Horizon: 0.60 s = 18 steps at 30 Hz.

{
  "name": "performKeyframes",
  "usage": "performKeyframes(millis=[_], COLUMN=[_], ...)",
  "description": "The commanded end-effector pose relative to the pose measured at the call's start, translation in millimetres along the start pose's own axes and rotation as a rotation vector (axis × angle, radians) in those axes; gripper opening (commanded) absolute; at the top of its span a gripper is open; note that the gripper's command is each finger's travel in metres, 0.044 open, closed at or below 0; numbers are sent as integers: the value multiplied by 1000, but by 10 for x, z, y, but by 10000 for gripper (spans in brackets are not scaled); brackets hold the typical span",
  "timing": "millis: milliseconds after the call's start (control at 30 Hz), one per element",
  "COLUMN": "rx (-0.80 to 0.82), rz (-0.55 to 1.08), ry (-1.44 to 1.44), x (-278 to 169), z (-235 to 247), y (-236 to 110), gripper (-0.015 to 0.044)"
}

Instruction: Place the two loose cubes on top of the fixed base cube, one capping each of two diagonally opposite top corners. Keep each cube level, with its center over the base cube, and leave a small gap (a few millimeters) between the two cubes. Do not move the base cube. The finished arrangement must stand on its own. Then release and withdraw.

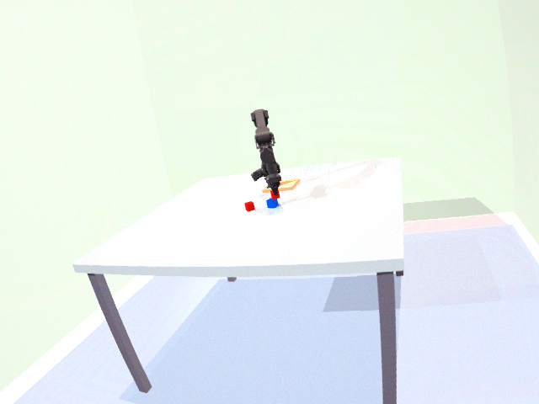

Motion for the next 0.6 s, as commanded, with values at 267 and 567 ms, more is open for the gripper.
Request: performKeyframes(millis=[267, 567], rx=[1, 1], rz=[-2, -2], ry=[-4, -4], x=[5, 5], z=[2, 2], y=[7, 7], gripper=[105, 205])
Point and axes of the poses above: the point midway between the two fingers, 35 mm back from their tips, its own y axis out along the fingers, its own z axis across the jaws, x = y × z, the point moved 1 cm from there along -y, back along the fingers, and after that the axes turned 10 degrees about -y, right-handed, at the moved point
